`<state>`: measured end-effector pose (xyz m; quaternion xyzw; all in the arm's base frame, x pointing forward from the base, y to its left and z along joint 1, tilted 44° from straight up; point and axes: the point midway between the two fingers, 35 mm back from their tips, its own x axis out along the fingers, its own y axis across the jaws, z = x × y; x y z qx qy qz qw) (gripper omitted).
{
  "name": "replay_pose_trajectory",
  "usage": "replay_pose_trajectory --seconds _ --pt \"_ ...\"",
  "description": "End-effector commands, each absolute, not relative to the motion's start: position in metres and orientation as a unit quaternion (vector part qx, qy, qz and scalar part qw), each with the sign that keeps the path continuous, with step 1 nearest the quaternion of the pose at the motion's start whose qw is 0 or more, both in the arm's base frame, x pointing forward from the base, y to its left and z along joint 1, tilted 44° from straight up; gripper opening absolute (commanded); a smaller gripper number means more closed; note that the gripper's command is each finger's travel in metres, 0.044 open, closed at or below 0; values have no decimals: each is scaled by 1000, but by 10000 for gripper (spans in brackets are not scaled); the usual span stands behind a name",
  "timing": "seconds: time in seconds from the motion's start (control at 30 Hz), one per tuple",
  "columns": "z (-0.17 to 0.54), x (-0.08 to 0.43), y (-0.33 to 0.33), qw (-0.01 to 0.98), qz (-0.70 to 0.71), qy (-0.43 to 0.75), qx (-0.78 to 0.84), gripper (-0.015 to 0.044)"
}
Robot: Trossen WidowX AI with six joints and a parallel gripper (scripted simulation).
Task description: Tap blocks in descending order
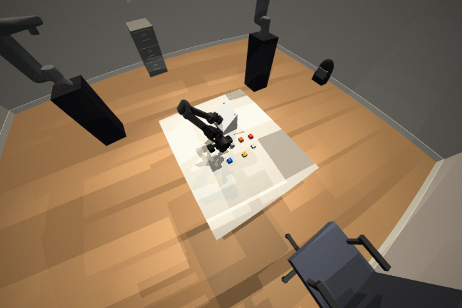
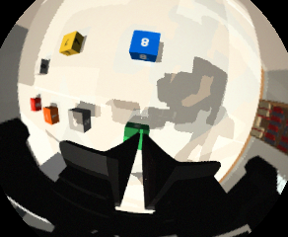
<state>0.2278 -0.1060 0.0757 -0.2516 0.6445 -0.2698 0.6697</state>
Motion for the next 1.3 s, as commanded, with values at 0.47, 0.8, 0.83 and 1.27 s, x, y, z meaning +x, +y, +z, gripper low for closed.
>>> replay_pose_trajectory --seconds 0.47,0.8,0.83,1.27 --pt "139 228 -44 669 -267 647 -251 20" --pt "147 227 -24 669 -269 647 -249 20" --pt "138 229 -15 670 -269 647 -245 20" --pt "76 233 47 669 -267 647 -251 20"
